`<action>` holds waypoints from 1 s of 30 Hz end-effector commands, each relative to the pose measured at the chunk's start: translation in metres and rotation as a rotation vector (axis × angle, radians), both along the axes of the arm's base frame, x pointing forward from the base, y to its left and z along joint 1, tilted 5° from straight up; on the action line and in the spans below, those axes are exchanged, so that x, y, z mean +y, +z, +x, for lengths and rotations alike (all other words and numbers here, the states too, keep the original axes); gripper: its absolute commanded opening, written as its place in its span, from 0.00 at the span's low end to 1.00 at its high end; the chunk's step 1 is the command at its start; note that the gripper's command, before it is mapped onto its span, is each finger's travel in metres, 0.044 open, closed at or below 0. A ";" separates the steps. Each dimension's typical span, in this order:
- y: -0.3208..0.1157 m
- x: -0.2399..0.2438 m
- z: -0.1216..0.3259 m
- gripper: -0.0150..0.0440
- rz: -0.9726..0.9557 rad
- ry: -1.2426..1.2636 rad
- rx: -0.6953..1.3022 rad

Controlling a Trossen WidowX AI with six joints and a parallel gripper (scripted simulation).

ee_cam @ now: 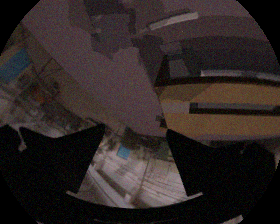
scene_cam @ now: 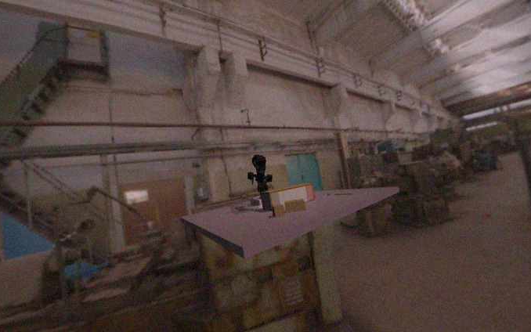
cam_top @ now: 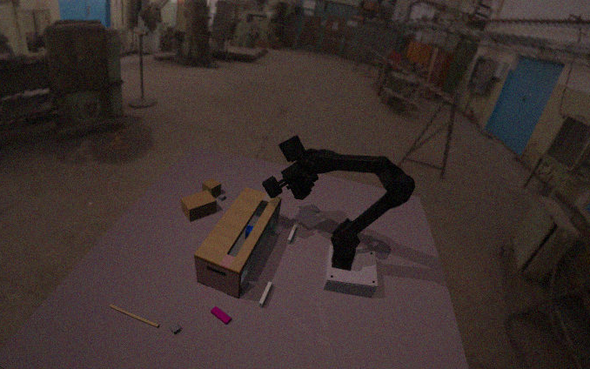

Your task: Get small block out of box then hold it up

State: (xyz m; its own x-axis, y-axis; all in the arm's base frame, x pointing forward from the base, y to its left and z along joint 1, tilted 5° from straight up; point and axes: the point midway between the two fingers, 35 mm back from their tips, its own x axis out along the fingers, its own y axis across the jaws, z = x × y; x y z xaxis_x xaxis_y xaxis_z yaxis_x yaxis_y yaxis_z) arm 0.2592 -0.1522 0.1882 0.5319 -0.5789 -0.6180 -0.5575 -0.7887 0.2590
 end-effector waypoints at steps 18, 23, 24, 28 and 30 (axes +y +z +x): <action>-0.013 0.099 0.036 0.93 -0.842 1.511 1.028; -0.016 0.129 0.037 0.93 -1.149 2.007 1.244; -0.017 0.135 0.037 0.93 -1.214 2.108 1.280; -0.019 0.157 0.034 0.93 -1.481 2.512 1.390; -0.020 0.166 0.032 0.93 -1.588 2.670 1.415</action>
